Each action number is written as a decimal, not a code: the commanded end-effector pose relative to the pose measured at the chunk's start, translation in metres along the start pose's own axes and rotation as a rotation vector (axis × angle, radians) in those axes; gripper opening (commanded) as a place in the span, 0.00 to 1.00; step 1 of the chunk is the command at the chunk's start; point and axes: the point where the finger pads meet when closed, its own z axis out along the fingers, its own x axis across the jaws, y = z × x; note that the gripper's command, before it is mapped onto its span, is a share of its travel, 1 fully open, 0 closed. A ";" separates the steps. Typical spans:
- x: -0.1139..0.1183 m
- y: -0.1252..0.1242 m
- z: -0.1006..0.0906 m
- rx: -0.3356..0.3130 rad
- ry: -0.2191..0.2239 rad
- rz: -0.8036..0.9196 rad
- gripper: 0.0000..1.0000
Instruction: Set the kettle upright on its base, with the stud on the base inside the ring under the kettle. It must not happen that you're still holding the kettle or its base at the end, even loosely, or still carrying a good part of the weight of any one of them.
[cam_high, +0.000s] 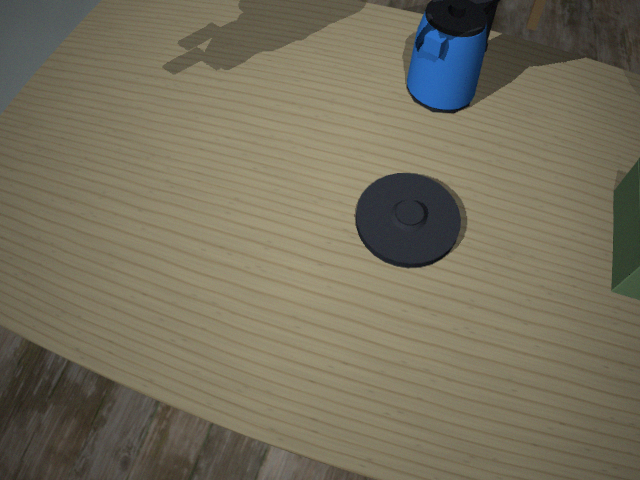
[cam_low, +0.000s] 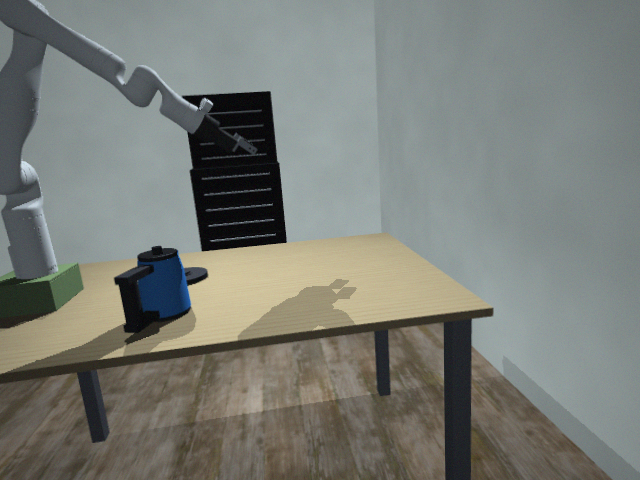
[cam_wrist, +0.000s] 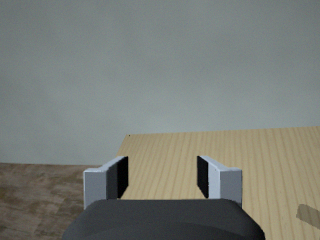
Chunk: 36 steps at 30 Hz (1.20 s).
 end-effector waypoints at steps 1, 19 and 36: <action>0.006 -0.002 0.000 -0.007 -0.004 -0.037 1.00; 0.038 0.012 -0.010 -0.074 -0.017 -0.259 1.00; 0.068 0.038 -0.023 -0.167 -0.040 -0.458 1.00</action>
